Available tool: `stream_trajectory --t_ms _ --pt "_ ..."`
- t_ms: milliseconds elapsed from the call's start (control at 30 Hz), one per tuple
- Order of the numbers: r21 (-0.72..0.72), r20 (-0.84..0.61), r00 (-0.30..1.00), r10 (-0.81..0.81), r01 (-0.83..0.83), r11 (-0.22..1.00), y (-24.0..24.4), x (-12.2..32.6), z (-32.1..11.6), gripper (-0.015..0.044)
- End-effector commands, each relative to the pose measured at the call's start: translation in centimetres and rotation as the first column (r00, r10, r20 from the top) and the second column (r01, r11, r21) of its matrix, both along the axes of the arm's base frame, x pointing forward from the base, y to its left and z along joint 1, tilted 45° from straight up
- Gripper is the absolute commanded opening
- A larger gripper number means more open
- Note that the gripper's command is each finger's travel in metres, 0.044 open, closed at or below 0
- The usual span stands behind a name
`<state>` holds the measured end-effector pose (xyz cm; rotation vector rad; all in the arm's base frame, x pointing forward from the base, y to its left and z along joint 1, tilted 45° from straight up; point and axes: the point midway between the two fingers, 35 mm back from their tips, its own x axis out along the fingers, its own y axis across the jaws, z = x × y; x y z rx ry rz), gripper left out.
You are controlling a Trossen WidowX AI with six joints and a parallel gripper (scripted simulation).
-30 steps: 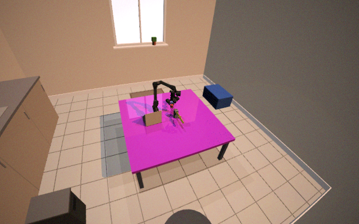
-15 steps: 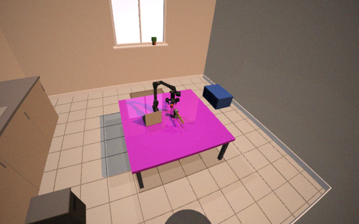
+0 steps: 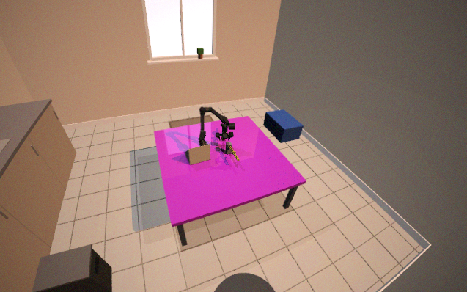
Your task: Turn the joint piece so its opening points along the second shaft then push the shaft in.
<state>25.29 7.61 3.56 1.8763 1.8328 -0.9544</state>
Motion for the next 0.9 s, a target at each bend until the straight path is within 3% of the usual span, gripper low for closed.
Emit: stream_trajectory --t_ms 0,467,867 --pt "0.009 -0.015 1.000 -0.003 0.003 1.000 1.2 -0.4 -1.2 0.0440" --pt "0.012 -0.015 1.000 -0.003 0.004 1.000 5.0 0.6 1.9 0.0440" --pt "0.011 -0.013 1.000 -0.002 0.003 1.000 6.0 0.6 1.1 0.0440"
